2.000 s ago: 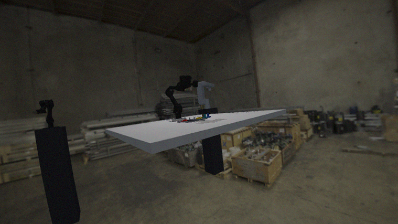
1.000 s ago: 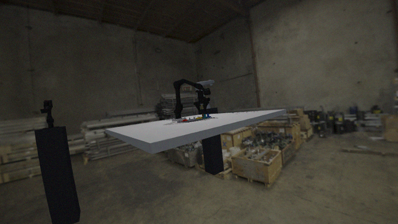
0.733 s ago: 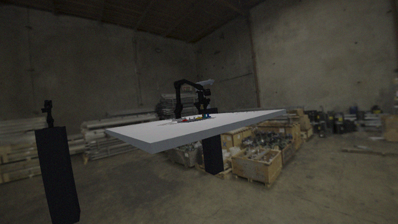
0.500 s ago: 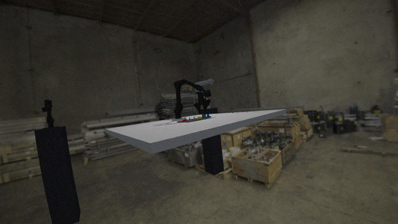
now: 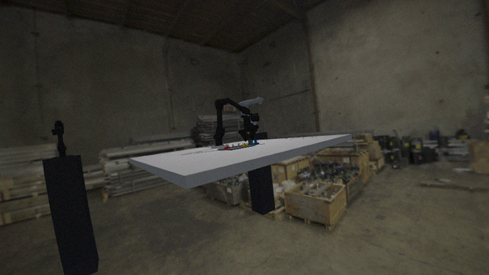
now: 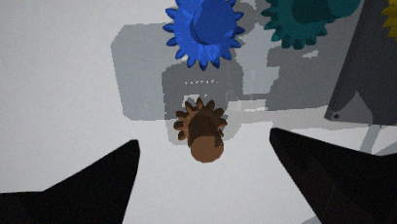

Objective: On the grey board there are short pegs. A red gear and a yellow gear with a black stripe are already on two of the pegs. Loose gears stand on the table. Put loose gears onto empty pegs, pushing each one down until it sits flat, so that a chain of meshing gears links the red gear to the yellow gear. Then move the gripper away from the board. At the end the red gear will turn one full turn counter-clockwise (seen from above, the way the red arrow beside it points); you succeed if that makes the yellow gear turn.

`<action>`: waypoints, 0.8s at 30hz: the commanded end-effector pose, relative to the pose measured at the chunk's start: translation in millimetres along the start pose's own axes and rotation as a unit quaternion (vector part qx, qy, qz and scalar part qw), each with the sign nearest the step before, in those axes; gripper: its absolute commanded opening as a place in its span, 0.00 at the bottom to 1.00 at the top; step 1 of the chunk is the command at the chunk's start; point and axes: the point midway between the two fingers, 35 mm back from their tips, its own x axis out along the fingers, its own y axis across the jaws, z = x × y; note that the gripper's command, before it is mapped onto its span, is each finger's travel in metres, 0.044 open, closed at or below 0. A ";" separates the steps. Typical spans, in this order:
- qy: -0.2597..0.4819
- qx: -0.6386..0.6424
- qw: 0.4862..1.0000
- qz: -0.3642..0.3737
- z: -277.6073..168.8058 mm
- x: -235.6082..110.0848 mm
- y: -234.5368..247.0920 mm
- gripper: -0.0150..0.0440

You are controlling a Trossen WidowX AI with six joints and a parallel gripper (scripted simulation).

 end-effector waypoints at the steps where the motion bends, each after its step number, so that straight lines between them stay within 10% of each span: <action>1: -0.001 0.002 1.000 0.002 0.4 1.2 0.8 0.91; 13: -0.001 0.002 1.000 0.002 0.4 1.2 0.8 0.38; 24: -0.001 0.002 1.000 0.002 0.7 -0.1 0.9 0.25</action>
